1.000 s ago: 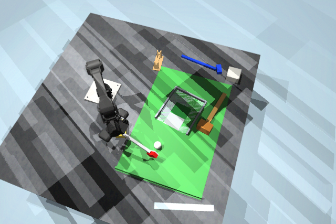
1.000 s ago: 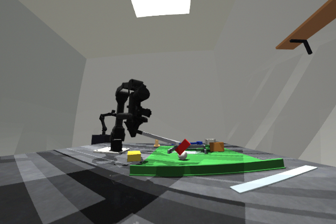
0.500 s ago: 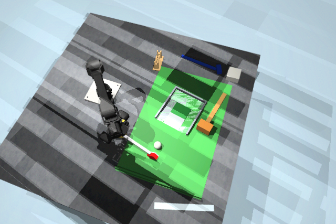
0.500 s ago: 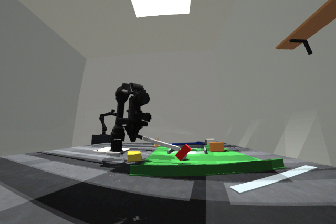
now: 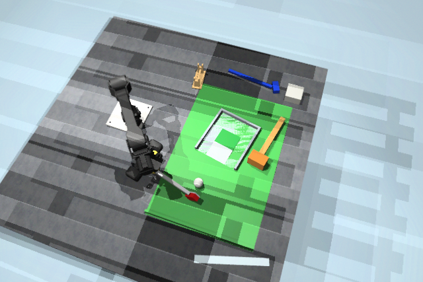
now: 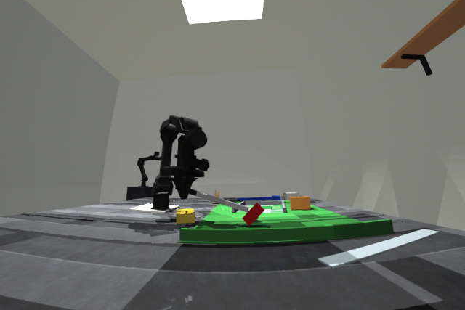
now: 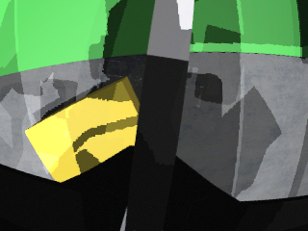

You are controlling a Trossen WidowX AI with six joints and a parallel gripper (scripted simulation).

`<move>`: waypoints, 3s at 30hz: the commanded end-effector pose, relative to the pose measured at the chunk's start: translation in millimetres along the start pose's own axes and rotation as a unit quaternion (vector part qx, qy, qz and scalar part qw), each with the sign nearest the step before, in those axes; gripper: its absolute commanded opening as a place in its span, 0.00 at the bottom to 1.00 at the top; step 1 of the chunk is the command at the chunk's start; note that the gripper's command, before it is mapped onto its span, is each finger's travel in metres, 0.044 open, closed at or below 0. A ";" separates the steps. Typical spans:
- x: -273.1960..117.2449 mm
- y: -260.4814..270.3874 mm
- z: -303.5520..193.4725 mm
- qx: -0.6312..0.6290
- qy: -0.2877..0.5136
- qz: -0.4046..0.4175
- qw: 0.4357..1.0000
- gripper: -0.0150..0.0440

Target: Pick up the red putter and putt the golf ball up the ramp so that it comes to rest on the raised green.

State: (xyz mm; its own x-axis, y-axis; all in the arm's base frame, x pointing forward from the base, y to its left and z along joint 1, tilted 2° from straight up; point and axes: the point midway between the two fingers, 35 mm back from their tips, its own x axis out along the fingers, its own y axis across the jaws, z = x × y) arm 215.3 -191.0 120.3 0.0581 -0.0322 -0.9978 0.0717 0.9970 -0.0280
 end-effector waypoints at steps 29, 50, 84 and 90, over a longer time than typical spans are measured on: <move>2.0 18.2 8.1 0.001 0.000 0.002 1.000 0.25; -24.7 107.4 2.1 0.002 -0.002 0.004 1.000 0.25; -48.2 108.1 -0.9 0.000 0.005 0.007 1.000 0.25; -48.2 108.1 -0.9 0.000 0.005 0.007 1.000 0.25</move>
State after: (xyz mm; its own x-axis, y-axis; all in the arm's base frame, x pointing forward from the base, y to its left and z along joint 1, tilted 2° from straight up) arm 218.9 -81.5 165.4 0.0476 -0.0171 -0.9987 0.0714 0.9974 -0.0137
